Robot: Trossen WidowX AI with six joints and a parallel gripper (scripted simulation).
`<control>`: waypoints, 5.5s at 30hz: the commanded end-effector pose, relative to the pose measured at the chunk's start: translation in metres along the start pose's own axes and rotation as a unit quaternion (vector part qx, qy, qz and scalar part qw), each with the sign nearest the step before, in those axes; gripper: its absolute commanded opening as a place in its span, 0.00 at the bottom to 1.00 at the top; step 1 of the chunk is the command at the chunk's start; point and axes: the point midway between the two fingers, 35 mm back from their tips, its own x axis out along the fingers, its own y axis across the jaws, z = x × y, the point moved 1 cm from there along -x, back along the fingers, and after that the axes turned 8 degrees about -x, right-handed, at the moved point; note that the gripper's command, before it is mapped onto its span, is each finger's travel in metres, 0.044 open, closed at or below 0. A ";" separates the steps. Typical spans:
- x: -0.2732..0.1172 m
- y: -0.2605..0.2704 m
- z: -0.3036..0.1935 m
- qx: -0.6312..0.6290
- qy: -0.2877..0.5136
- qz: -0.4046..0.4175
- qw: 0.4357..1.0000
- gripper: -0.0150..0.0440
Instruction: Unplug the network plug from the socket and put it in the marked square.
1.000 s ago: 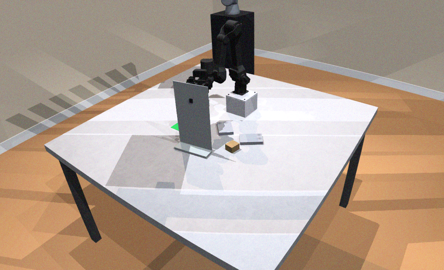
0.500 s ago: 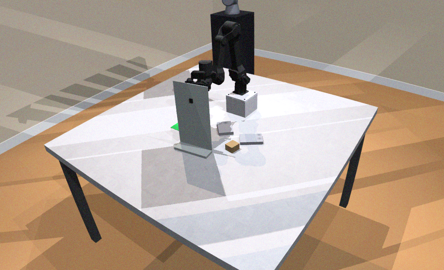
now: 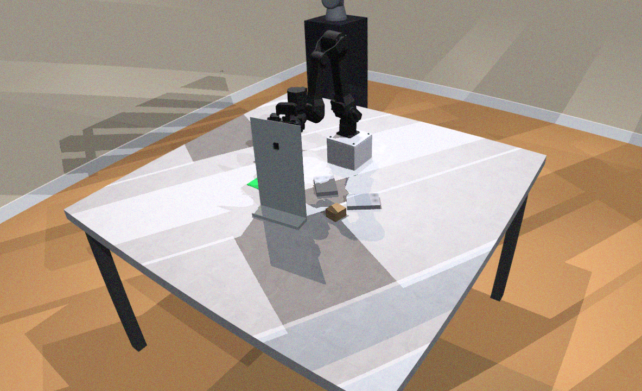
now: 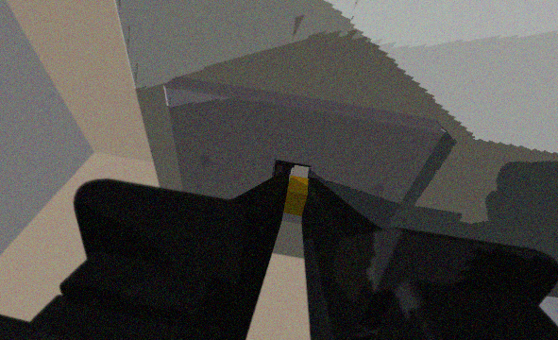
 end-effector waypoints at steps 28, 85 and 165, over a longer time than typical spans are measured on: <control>-0.017 0.000 -0.004 0.002 -0.001 -0.001 1.000 0.25; -0.054 0.000 -0.013 0.002 -0.001 -0.003 1.000 0.25; -0.076 -0.001 0.033 0.093 -0.113 -0.147 0.978 0.25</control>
